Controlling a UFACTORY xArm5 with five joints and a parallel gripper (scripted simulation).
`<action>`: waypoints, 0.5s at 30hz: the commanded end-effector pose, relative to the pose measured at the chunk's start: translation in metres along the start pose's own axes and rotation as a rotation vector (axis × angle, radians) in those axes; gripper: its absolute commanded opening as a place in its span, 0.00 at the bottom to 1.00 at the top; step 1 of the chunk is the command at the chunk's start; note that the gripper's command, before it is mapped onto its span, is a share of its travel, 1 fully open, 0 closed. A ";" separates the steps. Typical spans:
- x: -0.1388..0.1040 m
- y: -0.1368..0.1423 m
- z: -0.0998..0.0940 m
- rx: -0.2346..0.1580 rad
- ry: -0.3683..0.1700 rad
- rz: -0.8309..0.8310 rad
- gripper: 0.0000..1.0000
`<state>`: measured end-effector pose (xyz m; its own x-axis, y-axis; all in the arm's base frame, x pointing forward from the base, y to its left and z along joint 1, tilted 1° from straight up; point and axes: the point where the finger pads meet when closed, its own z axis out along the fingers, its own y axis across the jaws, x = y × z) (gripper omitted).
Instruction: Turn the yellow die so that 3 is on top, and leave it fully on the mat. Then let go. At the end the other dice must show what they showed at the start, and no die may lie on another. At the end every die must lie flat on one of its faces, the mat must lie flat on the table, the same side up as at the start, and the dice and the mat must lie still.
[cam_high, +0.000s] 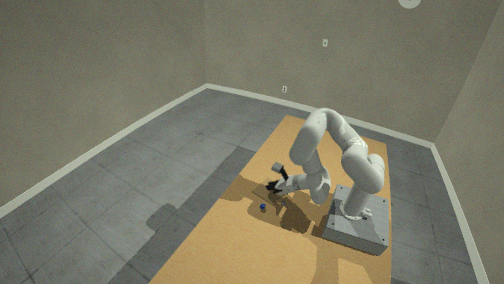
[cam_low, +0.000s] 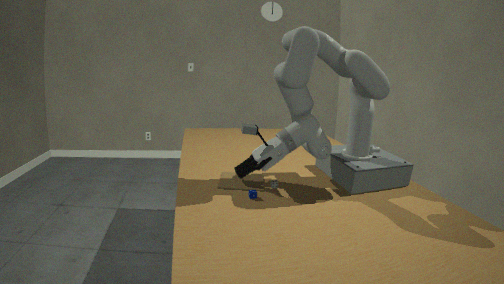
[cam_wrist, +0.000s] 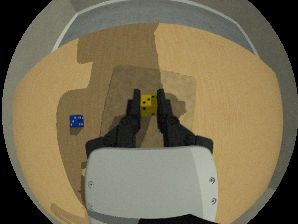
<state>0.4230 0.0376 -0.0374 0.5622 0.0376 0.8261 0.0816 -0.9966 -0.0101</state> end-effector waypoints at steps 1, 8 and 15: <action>-0.001 0.000 0.001 0.000 0.002 0.000 0.15; -0.004 0.000 0.003 0.001 0.002 0.000 0.15; -0.005 0.000 0.004 0.001 0.002 0.000 0.15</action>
<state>0.4229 0.0380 -0.0442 0.5624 0.0376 0.8260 0.0823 -0.9966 -0.0106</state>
